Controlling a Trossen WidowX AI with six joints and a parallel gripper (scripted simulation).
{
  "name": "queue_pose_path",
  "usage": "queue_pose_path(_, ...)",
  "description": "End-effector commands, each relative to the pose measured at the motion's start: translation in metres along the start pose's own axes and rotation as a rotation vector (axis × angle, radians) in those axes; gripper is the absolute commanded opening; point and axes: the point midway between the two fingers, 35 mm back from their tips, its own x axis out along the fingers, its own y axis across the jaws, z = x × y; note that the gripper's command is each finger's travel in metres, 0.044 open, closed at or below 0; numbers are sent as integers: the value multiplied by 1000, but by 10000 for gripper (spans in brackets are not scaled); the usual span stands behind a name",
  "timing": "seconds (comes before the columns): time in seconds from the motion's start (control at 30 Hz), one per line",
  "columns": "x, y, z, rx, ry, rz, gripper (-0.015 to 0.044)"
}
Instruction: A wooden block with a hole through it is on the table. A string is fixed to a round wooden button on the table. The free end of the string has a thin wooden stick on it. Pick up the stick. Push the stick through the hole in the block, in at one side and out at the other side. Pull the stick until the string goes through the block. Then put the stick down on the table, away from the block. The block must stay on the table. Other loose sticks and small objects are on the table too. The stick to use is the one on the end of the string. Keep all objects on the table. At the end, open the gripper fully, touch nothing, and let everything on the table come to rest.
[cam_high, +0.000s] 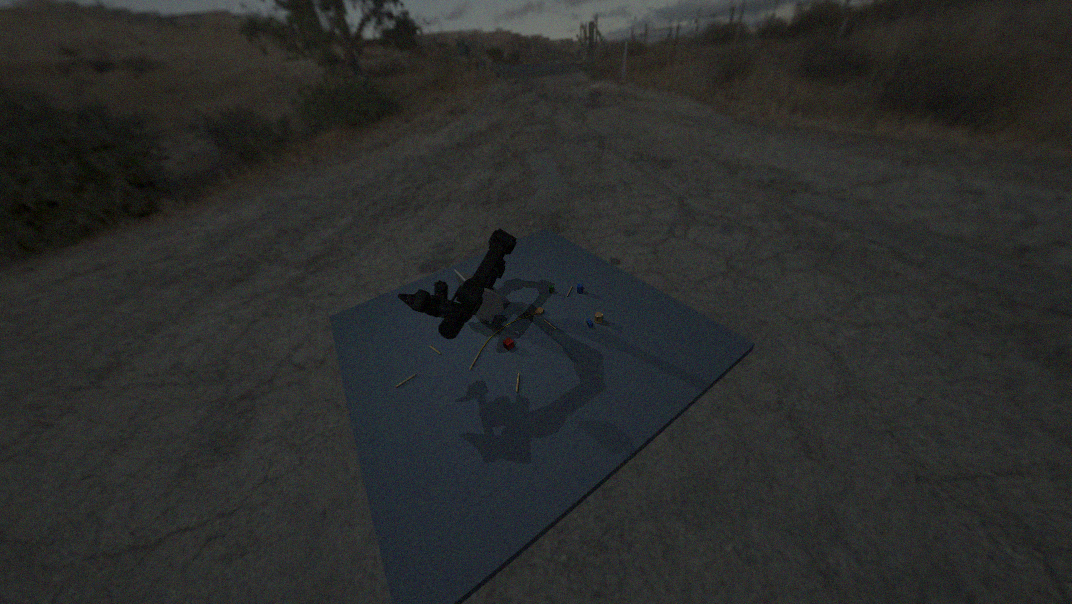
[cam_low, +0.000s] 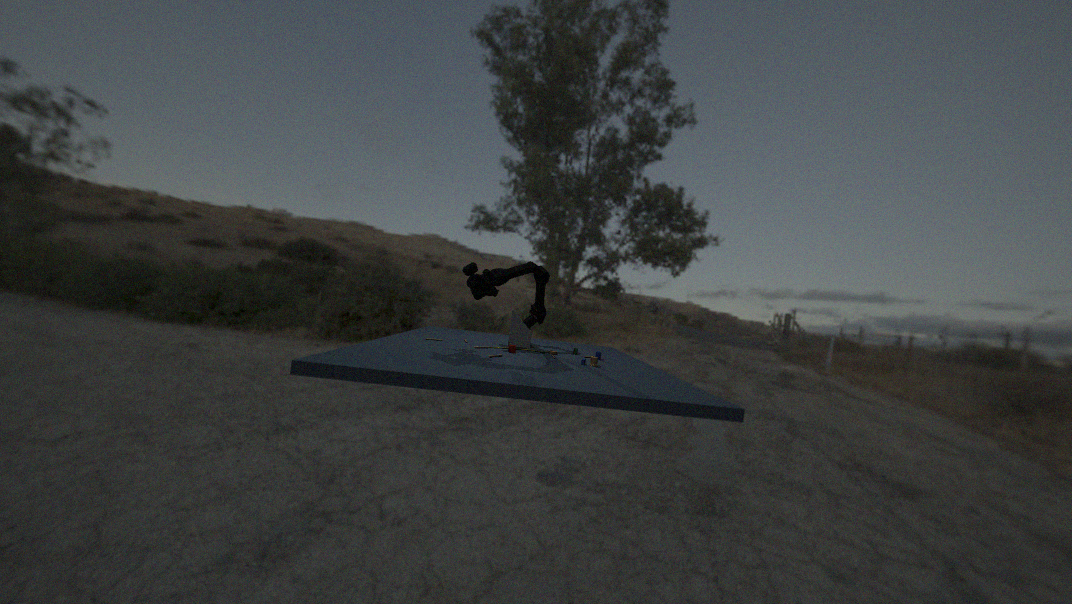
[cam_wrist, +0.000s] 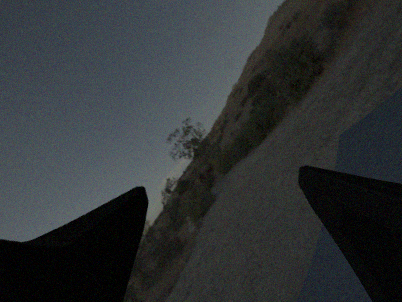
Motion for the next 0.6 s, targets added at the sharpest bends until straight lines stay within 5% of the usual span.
queue_pose_path(0.0,0,0,0,0,0,0,426)
queue_pose_path(0.1,-2,-3,-3,-68,27,-14,440)
queue_pose_path(0.33,-30,-38,-27,-773,344,-59,440)
queue_pose_path(0.57,-71,-77,-44,-1463,713,116,440)
